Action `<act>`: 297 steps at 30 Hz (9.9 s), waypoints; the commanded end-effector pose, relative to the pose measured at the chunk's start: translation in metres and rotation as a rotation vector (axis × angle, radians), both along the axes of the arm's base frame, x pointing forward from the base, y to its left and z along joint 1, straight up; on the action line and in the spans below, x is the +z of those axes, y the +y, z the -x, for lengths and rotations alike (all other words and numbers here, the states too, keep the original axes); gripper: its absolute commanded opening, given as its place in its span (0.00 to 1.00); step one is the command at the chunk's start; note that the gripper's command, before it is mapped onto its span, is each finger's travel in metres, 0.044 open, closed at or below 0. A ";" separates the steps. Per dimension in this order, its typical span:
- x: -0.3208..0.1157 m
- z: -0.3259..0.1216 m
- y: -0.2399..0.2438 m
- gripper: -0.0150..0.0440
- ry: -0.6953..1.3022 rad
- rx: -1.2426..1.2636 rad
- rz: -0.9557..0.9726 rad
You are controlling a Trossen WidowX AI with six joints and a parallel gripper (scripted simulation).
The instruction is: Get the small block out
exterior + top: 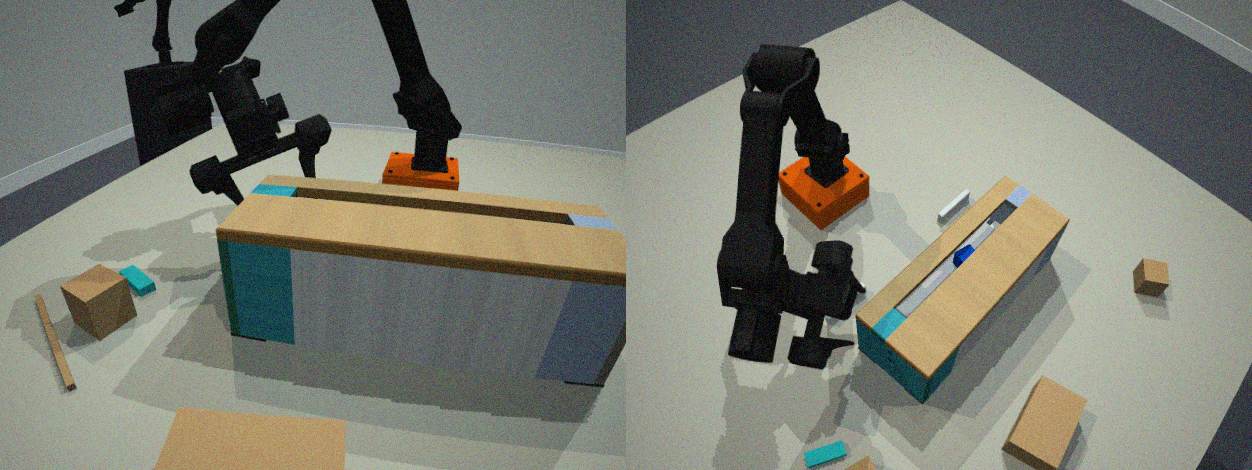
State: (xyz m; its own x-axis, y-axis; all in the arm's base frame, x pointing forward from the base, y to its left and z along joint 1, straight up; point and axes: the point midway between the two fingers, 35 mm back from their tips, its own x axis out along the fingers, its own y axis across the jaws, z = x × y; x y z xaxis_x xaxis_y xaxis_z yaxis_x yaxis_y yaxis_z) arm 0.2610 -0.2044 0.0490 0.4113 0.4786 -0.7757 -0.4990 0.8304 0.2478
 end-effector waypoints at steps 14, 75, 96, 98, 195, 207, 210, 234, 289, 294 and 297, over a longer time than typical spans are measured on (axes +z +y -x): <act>0.024 0.012 -0.053 0.93 0.016 -0.381 0.084; 0.083 -0.027 0.268 0.93 0.275 1.041 1.026; 0.049 -0.029 0.268 0.93 0.275 1.041 1.026; 0.045 -0.029 0.267 0.93 0.275 1.041 1.026; 0.017 -0.027 0.193 0.93 0.275 1.036 1.027; 0.017 -0.027 0.186 0.93 0.275 1.036 1.027; 0.017 -0.027 0.183 0.93 0.275 1.036 1.028; 0.018 -0.027 0.178 0.93 0.276 1.036 1.028; 0.018 -0.027 0.150 0.93 0.277 1.036 1.030; 0.018 -0.027 0.145 0.93 0.277 1.036 1.031; 0.018 -0.027 0.142 0.93 0.277 1.036 1.031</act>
